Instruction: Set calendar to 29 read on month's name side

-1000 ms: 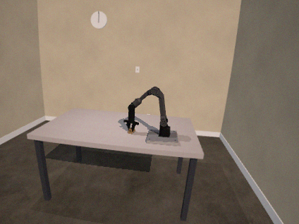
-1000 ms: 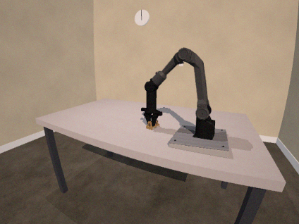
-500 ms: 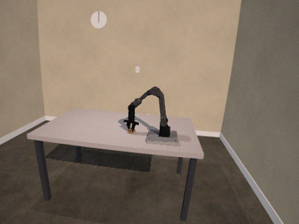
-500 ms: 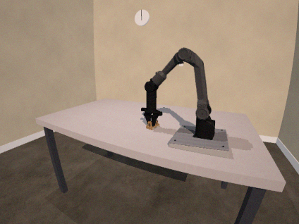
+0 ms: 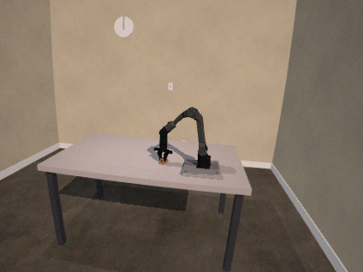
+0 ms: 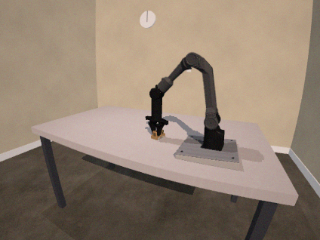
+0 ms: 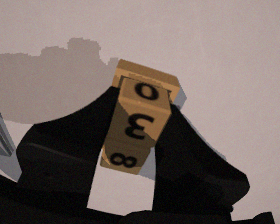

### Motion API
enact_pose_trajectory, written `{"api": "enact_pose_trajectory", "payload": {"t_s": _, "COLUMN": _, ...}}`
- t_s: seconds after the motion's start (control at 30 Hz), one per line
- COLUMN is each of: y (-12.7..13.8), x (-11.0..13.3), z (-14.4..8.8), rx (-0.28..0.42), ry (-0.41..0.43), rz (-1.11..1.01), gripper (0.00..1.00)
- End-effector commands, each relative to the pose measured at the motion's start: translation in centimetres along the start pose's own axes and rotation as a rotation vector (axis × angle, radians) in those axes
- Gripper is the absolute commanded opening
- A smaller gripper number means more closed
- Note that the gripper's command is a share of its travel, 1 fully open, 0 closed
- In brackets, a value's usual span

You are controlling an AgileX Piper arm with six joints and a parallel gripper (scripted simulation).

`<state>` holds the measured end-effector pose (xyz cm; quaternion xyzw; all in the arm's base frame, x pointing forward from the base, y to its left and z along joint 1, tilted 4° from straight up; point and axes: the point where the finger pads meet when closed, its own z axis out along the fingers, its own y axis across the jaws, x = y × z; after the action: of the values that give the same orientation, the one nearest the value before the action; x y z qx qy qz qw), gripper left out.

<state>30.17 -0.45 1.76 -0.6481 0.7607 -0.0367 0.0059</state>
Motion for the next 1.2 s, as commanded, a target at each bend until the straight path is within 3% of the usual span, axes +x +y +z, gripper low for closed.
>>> {"api": "enact_pose_trajectory", "payload": {"t_s": 0.0, "y": 0.0, "x": 0.1, "z": 0.1, "rx": -0.002, "ry": 0.002, "rz": 0.001, "gripper": 0.38}}
{"api": "enact_pose_trajectory", "payload": {"t_s": 0.23, "y": 0.0, "x": 0.1, "z": 0.1, "rx": -0.002, "ry": 0.002, "rz": 0.001, "gripper": 0.48}}
{"api": "enact_pose_trajectory", "payload": {"t_s": 0.27, "y": 0.0, "x": 0.1, "z": 0.1, "rx": -0.002, "ry": 0.002, "rz": 0.001, "gripper": 0.53}}
{"api": "enact_pose_trajectory", "payload": {"t_s": 0.4, "y": 0.0, "x": 0.1, "z": 0.1, "rx": -0.002, "ry": 0.002, "rz": 0.001, "gripper": 0.53}}
{"api": "enact_pose_trajectory", "payload": {"t_s": 0.43, "y": 0.0, "x": 0.1, "z": 0.1, "rx": -0.002, "ry": 0.002, "rz": 0.001, "gripper": 0.59}}
{"api": "enact_pose_trajectory", "payload": {"t_s": 0.97, "y": -0.1, "x": 0.0, "z": -0.6, "rx": 0.004, "ry": 0.0, "rz": 0.001, "gripper": 0.59}}
{"api": "enact_pose_trajectory", "payload": {"t_s": 1.17, "y": -0.1, "x": 0.0, "z": -3.0, "rx": 0.004, "ry": -0.001, "rz": 0.0, "gripper": 0.59}}
